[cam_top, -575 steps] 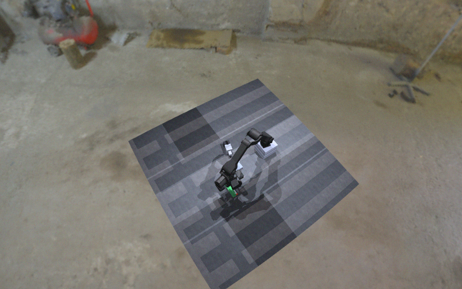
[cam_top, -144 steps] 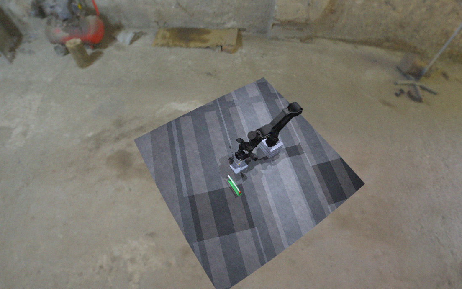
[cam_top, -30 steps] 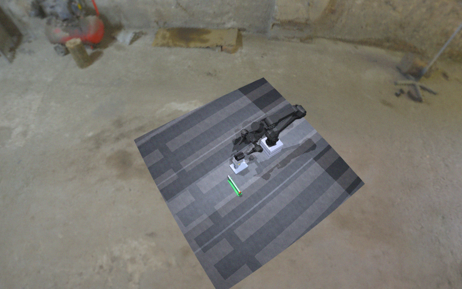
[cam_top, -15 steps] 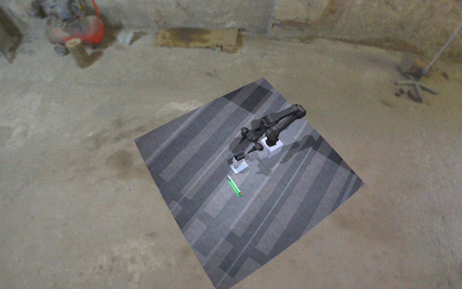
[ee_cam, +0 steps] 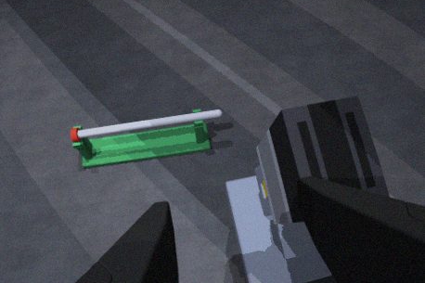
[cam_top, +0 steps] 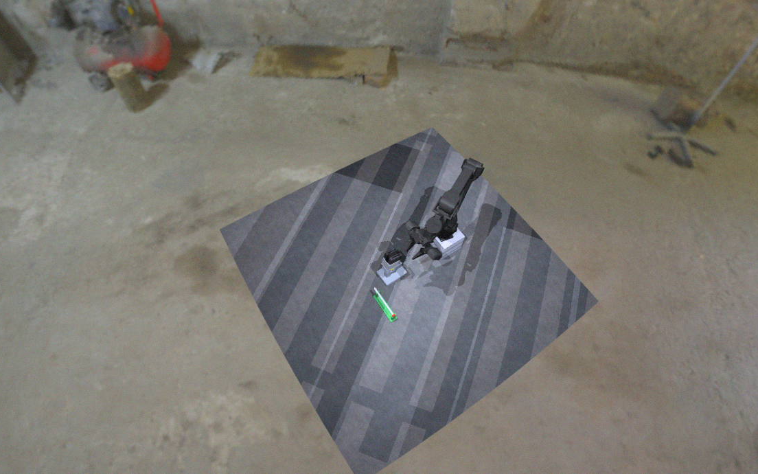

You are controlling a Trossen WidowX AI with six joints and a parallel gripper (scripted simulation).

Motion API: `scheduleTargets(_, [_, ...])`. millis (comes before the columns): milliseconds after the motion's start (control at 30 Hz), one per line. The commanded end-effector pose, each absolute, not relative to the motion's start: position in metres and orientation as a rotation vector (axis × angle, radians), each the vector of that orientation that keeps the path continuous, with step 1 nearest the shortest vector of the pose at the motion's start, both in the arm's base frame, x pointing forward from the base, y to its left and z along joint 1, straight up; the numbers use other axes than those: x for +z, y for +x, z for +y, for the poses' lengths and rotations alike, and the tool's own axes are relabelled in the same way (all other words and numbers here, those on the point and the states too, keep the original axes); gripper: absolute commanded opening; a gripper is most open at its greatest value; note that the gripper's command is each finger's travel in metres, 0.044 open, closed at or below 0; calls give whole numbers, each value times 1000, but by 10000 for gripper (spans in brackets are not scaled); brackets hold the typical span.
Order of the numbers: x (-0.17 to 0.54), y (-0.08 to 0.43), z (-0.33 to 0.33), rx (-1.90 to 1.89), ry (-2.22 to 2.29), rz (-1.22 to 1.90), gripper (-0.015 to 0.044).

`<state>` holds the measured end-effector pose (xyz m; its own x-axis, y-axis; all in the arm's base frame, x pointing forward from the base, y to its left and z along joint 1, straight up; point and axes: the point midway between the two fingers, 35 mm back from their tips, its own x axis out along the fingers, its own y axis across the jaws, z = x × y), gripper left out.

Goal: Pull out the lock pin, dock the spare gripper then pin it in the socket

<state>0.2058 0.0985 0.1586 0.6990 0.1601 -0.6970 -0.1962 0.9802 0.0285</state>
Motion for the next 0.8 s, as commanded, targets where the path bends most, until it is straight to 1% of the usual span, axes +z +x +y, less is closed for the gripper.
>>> scheduleTargets(0, [164,198,118,192,-47,756,180])
scheduleTargets(233, [172,177,153,207,-46,694,180])
scheduleTargets(367, [174,179,156,211,-93,704,180])
scheduleTargets(600, [178,221,178,288,-551,857,180])
scheduleTargets(767, [172,256,191,413,-868,978,180])
